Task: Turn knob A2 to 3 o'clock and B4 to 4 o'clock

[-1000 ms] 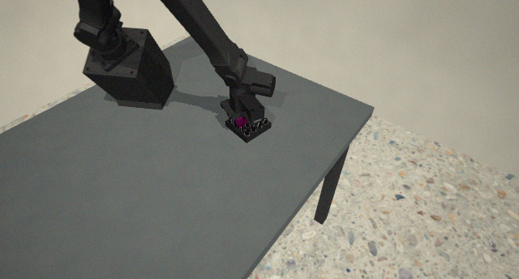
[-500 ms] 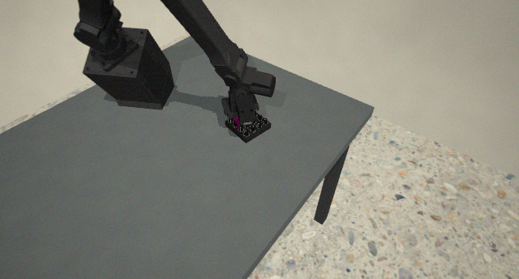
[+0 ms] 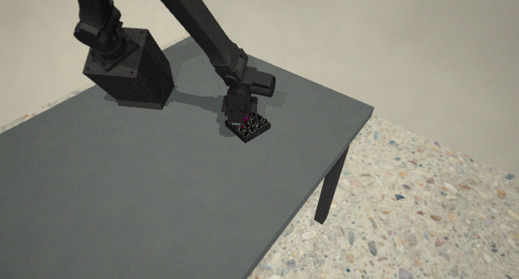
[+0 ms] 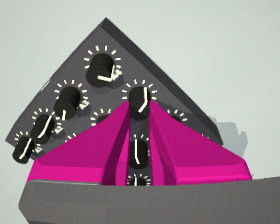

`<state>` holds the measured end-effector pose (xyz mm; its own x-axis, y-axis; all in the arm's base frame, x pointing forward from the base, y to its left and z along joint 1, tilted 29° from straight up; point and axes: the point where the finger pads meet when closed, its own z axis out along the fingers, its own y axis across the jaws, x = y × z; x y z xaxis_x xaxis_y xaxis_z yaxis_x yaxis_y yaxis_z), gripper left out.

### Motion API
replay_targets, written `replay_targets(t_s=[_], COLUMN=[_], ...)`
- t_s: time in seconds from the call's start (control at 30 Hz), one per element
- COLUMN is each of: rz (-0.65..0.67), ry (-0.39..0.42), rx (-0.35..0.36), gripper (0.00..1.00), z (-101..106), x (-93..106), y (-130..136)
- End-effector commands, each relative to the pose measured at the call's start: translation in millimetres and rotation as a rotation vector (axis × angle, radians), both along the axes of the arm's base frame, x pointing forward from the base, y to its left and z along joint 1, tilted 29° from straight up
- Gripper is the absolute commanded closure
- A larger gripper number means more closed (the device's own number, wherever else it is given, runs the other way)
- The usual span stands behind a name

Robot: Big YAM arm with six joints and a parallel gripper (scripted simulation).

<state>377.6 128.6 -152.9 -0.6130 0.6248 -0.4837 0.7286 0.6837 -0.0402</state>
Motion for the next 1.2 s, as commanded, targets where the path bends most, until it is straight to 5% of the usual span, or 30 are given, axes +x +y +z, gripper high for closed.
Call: replay_targets(t_s=[0.0,1.17], rz=[-0.118,-0.610], ry=[-0.087,-0.292], rx=[0.059,0.238], gripper=[0.92,0.92], z=[6.2,5.8], x=[15.5,14.8], y=[8.7,8.3])
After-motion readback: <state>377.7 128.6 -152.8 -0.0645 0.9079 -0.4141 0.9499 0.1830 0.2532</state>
